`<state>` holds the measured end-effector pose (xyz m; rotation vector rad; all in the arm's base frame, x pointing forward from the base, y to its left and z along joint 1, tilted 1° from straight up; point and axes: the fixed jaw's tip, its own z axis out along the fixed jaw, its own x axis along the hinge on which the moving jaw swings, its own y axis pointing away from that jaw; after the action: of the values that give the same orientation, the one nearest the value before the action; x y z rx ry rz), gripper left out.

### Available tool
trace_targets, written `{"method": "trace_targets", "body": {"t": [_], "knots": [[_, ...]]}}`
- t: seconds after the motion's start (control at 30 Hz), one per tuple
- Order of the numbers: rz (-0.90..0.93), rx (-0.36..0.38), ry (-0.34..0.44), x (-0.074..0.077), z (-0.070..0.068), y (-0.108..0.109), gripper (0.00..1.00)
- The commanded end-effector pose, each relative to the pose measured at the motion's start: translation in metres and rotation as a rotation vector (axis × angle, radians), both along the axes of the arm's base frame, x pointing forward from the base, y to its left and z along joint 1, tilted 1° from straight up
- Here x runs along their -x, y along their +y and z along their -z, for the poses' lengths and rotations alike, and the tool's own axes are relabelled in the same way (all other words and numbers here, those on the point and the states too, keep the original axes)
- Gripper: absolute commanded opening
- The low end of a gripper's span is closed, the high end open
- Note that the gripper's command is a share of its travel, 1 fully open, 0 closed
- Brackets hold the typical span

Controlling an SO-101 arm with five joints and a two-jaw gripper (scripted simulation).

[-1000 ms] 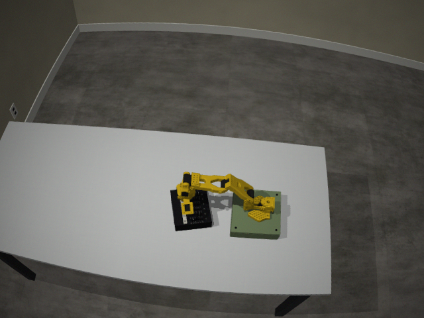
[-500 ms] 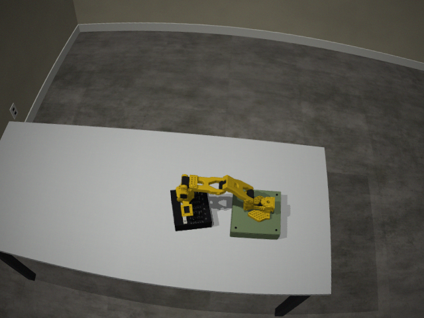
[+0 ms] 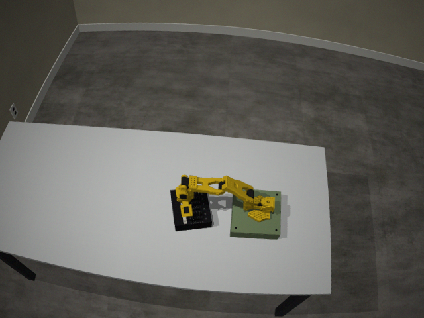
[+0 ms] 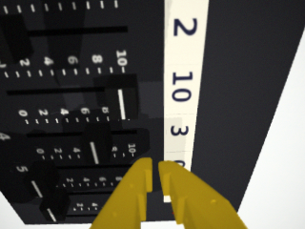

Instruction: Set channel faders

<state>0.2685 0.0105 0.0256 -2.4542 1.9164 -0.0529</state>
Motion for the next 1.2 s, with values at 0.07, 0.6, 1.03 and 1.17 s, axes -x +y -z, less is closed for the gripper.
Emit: {"method": "trace_targets", "body": {"t": [0.07,0.6,1.03,1.17], "knots": [[0.005,-0.001,0.01,0.0,0.003,-0.002,0.0],[0.005,0.0,0.028,-0.001,0.014,-0.002,0.0],[0.005,0.0,0.029,0.0,0.015,-0.003,0.0],[0.005,0.0,0.029,0.001,0.015,-0.003,0.0]]}}
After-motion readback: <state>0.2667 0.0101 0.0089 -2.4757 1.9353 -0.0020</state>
